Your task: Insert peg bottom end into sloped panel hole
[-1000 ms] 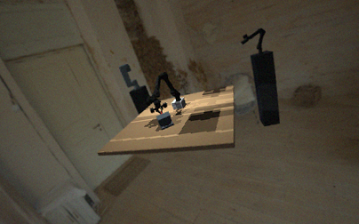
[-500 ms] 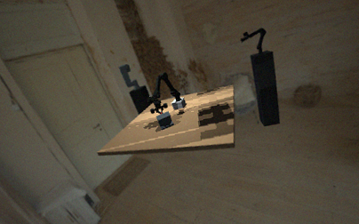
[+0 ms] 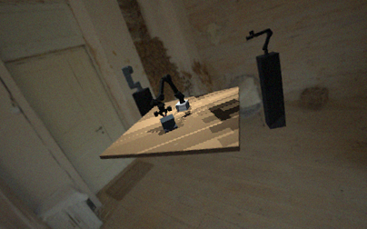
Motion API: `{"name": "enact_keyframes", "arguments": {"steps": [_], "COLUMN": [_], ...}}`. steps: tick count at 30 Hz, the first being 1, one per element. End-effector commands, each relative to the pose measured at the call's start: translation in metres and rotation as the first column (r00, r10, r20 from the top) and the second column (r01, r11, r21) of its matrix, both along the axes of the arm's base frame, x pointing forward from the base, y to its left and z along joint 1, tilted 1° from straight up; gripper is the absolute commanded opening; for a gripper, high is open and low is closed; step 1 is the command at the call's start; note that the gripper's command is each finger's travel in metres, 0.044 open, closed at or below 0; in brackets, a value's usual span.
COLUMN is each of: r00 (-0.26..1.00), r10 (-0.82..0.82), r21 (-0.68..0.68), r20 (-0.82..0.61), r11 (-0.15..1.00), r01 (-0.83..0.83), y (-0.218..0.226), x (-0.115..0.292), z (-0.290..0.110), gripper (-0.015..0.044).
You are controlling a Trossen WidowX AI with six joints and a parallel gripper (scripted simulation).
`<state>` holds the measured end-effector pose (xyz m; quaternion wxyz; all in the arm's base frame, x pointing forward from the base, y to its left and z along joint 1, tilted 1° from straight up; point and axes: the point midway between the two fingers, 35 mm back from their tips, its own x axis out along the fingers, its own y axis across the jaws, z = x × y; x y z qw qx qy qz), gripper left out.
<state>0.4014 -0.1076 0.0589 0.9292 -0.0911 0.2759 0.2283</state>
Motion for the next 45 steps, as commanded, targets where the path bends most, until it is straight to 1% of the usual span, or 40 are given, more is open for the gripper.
{"name": "enact_keyframes", "arguments": {"steps": [1, 14, 31, 45], "r00": [1.000, 1.000, 1.000, 1.000], "r10": [-0.003, 0.002, 0.002, 0.001], "r21": [0.003, 0.001, 0.000, -0.002], "r20": [-0.005, 0.000, -0.002, -0.011], "r11": [1.000, 1.000, 1.000, 1.000], "r01": [0.003, -0.002, -0.002, -0.001], "y": [0.001, 0.001, -0.001, -0.015], "x": [0.002, 0.001, -0.002, -0.022], "z": [-0.003, -0.002, 0.001, 0.015], "gripper": [0.0000, 0.0000, 0.0440, 0.0440]}}
